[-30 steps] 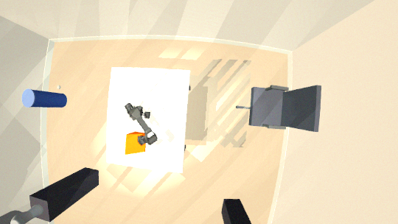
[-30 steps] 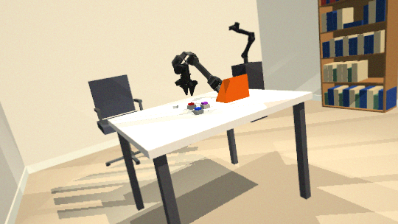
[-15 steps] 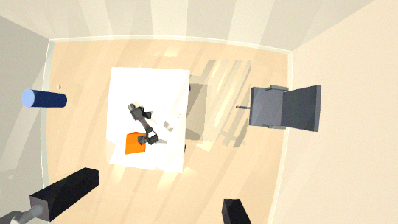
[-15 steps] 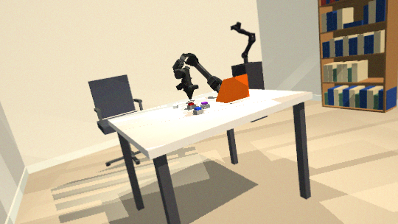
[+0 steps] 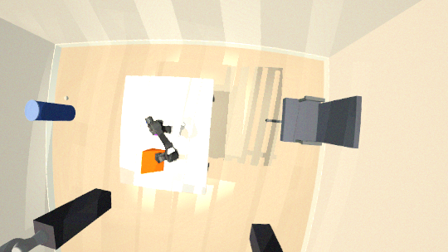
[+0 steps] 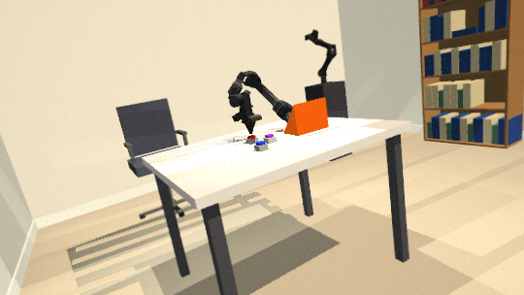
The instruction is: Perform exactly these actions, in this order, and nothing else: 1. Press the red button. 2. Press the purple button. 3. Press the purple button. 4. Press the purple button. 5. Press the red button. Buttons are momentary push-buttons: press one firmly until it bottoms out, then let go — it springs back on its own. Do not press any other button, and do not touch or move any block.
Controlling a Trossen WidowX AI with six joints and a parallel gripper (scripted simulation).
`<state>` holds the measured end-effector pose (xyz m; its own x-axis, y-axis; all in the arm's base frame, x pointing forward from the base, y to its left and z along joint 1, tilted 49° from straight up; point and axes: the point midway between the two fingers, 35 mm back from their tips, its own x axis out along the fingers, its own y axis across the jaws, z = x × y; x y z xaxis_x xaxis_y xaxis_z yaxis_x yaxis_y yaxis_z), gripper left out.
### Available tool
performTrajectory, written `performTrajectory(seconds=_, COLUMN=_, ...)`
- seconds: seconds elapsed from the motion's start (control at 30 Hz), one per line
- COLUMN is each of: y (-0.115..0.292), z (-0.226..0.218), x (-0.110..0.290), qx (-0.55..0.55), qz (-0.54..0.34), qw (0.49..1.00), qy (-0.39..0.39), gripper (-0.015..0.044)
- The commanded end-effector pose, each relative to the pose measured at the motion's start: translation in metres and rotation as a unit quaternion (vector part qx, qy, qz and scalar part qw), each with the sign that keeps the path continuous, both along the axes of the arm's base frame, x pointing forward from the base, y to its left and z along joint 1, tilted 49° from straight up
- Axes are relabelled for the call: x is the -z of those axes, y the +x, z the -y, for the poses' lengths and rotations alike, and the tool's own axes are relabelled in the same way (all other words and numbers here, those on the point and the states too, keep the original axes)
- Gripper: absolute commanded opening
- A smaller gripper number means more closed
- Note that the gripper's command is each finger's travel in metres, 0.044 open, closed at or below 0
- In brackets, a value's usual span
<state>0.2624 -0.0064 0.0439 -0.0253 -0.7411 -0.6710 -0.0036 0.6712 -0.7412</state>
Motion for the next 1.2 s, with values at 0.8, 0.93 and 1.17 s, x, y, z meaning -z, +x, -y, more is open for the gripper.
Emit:
performTrajectory(seconds=0.8, y=-0.001, z=0.014, x=0.011, qx=-0.002, qz=-0.002, qw=1.0, qy=-0.002, gripper=0.002)
performTrajectory(seconds=0.93, y=-0.001, z=0.011, x=0.009, qx=-0.001, qz=0.0, qw=1.0, qy=-0.001, gripper=0.002)
performTrajectory(seconds=1.17, y=0.0, z=-0.011, x=-0.01, qx=-0.002, qz=-0.002, qw=1.0, qy=-0.001, gripper=0.002)
